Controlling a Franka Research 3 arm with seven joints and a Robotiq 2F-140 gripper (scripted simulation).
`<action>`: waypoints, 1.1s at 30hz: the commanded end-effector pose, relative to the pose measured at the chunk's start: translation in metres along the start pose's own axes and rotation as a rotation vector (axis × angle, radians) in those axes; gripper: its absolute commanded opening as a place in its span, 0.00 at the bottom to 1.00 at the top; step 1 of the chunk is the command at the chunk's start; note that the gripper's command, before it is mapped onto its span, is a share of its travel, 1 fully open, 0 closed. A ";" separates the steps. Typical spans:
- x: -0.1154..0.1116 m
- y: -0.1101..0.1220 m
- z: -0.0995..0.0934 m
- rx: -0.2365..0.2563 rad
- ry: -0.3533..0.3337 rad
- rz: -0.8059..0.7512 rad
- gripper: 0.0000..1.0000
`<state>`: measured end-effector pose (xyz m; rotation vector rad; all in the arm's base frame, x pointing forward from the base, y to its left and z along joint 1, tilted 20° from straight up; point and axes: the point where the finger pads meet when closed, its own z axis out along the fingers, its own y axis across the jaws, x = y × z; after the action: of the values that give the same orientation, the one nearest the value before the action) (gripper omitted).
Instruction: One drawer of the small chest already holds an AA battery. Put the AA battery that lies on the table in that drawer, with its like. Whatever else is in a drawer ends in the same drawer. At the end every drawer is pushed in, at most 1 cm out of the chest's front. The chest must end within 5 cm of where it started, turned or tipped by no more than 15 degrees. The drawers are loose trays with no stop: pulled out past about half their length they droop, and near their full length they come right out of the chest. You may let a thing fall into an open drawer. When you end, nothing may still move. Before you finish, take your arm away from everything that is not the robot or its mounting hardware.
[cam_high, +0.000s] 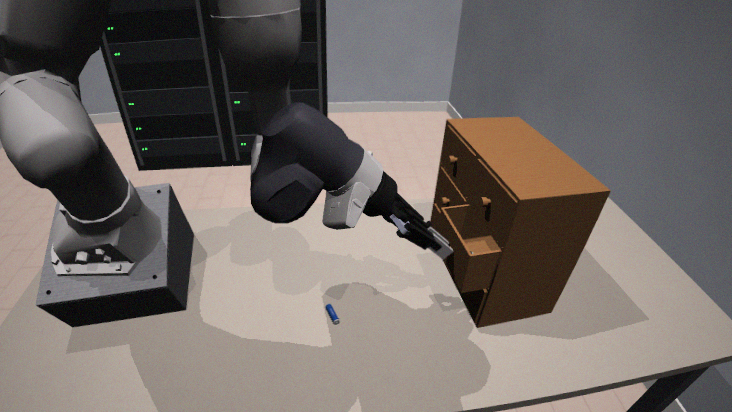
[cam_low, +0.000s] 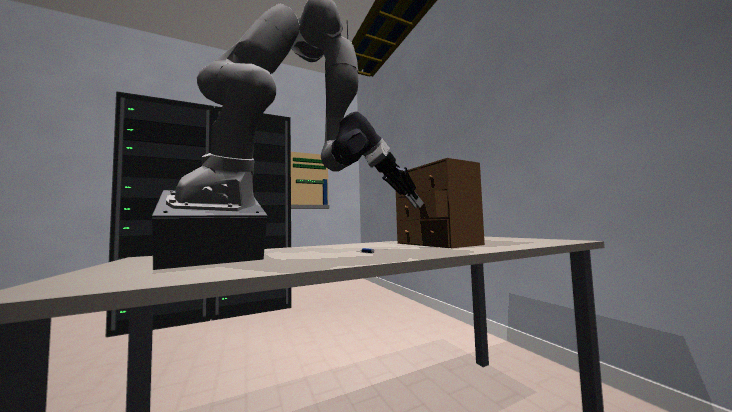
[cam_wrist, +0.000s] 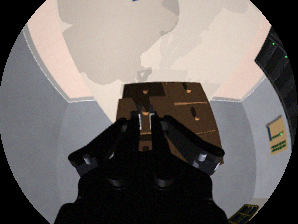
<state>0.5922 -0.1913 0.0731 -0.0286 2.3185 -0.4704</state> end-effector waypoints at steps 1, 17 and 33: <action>0.003 -0.001 -0.003 0.003 -0.002 -0.004 0.08; 0.008 -0.001 -0.009 0.003 -0.002 -0.004 0.08; 0.009 -0.001 -0.009 0.003 -0.002 -0.004 0.08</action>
<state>0.5805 -0.1901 0.0732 -0.0308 2.3165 -0.4722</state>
